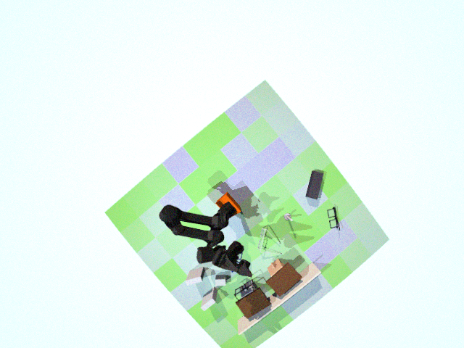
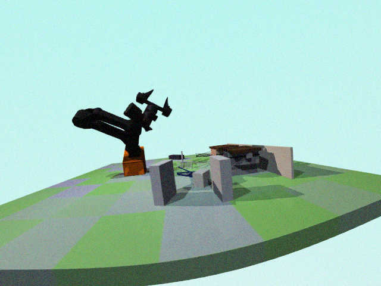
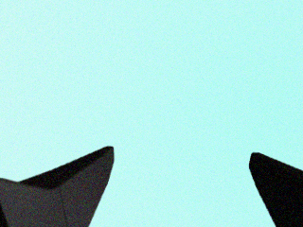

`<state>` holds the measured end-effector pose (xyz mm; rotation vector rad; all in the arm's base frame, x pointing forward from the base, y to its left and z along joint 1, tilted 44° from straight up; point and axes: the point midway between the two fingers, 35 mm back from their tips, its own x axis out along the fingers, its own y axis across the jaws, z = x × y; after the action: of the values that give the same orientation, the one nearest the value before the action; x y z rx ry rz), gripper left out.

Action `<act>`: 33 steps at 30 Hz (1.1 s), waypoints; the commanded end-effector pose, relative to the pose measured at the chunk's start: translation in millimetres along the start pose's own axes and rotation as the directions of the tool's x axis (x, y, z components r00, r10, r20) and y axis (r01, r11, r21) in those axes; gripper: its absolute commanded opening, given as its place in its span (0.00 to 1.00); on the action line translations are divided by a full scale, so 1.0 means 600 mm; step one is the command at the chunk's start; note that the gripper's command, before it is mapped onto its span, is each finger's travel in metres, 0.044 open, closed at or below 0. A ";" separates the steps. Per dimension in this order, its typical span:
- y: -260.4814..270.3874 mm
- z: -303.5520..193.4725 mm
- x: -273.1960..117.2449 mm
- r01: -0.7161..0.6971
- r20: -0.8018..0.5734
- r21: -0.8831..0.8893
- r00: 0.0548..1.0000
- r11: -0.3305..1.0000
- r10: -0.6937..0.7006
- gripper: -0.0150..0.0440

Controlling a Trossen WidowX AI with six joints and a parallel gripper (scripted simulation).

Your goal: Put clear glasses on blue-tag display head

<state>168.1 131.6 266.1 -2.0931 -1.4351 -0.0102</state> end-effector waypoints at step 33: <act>0.453 0.103 -0.075 -0.879 0.428 0.456 0.077 -0.141 0.901 0.59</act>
<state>351.3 82.7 142.4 -1.9164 -0.0536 0.6708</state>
